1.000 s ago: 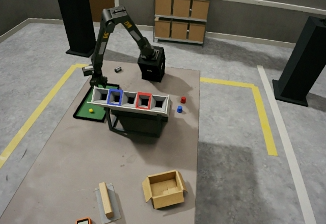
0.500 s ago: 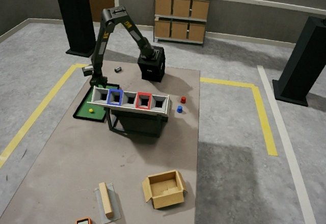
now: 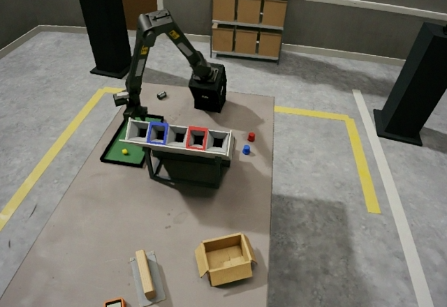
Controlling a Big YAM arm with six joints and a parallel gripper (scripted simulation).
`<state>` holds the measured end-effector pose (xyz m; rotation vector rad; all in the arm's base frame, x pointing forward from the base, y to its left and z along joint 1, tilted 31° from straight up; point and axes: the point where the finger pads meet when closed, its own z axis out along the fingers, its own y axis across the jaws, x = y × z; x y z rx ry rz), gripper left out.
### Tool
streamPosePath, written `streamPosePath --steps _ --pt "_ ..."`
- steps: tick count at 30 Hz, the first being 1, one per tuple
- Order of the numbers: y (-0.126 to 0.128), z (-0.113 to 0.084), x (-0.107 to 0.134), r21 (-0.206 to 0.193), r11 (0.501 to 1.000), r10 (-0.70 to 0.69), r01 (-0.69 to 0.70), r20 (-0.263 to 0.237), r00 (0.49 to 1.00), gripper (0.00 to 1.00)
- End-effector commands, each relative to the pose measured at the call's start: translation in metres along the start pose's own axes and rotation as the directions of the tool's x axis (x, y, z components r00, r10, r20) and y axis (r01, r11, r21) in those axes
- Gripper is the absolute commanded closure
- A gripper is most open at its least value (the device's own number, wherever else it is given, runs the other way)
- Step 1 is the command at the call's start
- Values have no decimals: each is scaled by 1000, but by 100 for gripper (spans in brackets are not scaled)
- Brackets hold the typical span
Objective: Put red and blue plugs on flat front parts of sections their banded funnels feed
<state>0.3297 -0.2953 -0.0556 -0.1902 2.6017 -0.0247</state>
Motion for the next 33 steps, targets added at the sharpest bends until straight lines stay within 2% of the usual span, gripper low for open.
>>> streamPosePath --steps 1,9,33 --pt "-4 11 -7 4 1000 -4 4 6 1000 44" --pt "-3 23 -6 3 1000 -3 3 5 1000 44" --pt "-3 24 -4 1 1000 -4 4 3 1000 44"
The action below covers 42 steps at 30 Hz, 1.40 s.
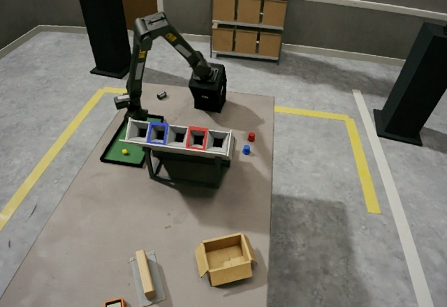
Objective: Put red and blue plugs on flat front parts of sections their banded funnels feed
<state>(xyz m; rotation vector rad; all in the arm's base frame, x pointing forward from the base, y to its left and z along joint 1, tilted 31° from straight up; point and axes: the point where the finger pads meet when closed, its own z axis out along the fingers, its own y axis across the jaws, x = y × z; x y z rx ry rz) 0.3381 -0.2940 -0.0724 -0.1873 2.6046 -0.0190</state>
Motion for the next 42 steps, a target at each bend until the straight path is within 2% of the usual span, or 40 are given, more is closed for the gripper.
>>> streamPosePath --steps 1,10,11,42 --pt "-4 5 -6 5 1000 -7 7 5 1000 44" --pt "-4 5 -6 5 1000 -7 7 5 1000 44" --pt "-4 5 -6 5 1000 -7 7 5 1000 100" --pt "-4 5 -6 5 1000 -8 8 5 1000 100"
